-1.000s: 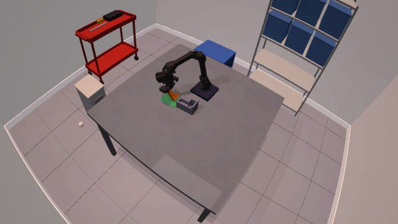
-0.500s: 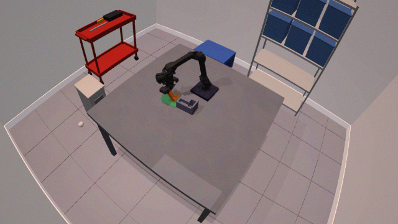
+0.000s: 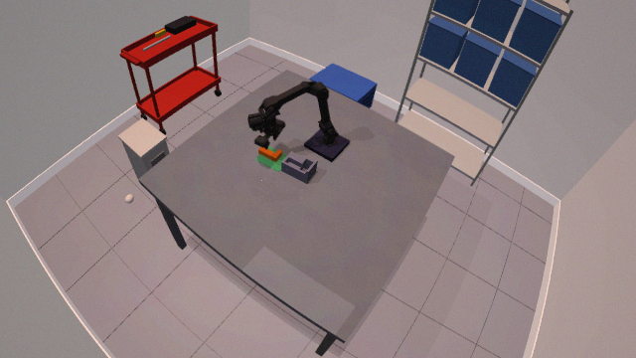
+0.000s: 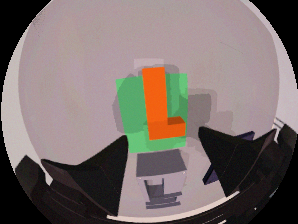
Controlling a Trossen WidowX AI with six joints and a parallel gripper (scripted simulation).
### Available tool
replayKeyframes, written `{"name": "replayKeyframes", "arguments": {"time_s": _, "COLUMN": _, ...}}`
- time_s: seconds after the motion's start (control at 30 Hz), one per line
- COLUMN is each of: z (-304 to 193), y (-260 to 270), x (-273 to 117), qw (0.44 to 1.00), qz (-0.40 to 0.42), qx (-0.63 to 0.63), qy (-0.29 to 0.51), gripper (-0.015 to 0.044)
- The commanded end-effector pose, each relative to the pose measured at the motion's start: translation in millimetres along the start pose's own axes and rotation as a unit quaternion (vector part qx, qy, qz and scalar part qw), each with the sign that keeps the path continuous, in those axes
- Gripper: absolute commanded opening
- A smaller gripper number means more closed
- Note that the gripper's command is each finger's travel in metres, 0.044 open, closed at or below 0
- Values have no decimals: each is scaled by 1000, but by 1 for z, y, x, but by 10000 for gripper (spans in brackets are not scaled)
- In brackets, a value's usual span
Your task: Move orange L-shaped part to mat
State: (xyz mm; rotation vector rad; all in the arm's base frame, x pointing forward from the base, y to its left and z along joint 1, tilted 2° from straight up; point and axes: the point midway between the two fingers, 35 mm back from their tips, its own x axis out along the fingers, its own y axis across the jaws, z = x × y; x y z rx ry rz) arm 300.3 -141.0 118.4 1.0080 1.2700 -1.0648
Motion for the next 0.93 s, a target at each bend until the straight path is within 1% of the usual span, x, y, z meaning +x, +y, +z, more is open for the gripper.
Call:
{"name": "replayKeyframes", "arguments": {"time_s": 0.0, "z": 1, "y": 2, "x": -37, "qw": 1000, "qz": 8, "qx": 0, "qy": -5, "gripper": 400}}
{"name": "replayKeyframes", "arguments": {"time_s": 0.07, "z": 0, "y": 0, "x": -59, "qw": 1000, "qz": 8, "qx": 0, "qy": -5, "gripper": 400}}
{"name": "replayKeyframes", "arguments": {"time_s": 0.13, "z": -1, "y": -1, "x": -67, "qw": 1000, "qz": 9, "qx": 0, "qy": -5, "gripper": 400}}
{"name": "replayKeyframes", "arguments": {"time_s": 0.9, "z": 1, "y": 0, "x": -64, "qw": 1000, "qz": 13, "qx": -1, "qy": -10, "gripper": 400}}
